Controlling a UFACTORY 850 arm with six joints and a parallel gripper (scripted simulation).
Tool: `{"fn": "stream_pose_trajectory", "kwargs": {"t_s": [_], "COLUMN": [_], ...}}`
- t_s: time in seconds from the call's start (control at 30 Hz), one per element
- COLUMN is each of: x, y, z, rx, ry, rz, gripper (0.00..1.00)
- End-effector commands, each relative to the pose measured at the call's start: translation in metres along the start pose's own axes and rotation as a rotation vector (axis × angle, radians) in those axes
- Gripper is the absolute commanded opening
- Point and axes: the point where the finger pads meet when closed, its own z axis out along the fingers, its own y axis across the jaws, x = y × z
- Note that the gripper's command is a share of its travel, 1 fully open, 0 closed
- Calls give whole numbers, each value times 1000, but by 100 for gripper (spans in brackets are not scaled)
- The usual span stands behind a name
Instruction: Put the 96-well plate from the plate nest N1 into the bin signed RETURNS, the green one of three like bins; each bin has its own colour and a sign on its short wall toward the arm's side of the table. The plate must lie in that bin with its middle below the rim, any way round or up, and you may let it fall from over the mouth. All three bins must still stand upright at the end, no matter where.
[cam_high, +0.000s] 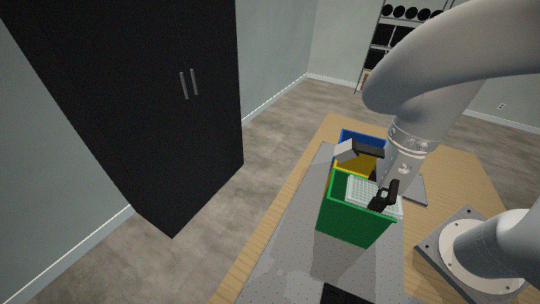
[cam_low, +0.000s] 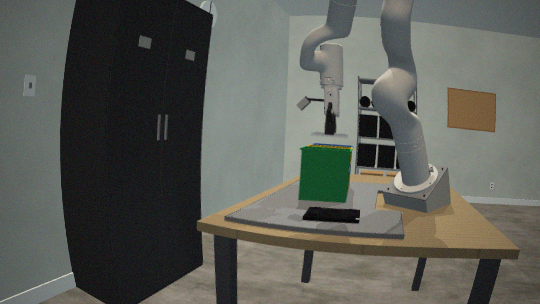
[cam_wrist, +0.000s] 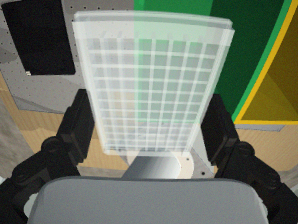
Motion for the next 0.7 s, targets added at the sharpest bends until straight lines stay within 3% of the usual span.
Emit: {"fn": "stream_pose_trajectory", "kwargs": {"t_s": [0.0, 0.37, 0.67], "x": [4, 12, 12], "y": [14, 50, 53], "z": [1, 2, 2], "rx": [3, 3, 3], "ry": [2, 2, 2], "rz": [-2, -1, -2], "gripper": [0, 0, 0]}}
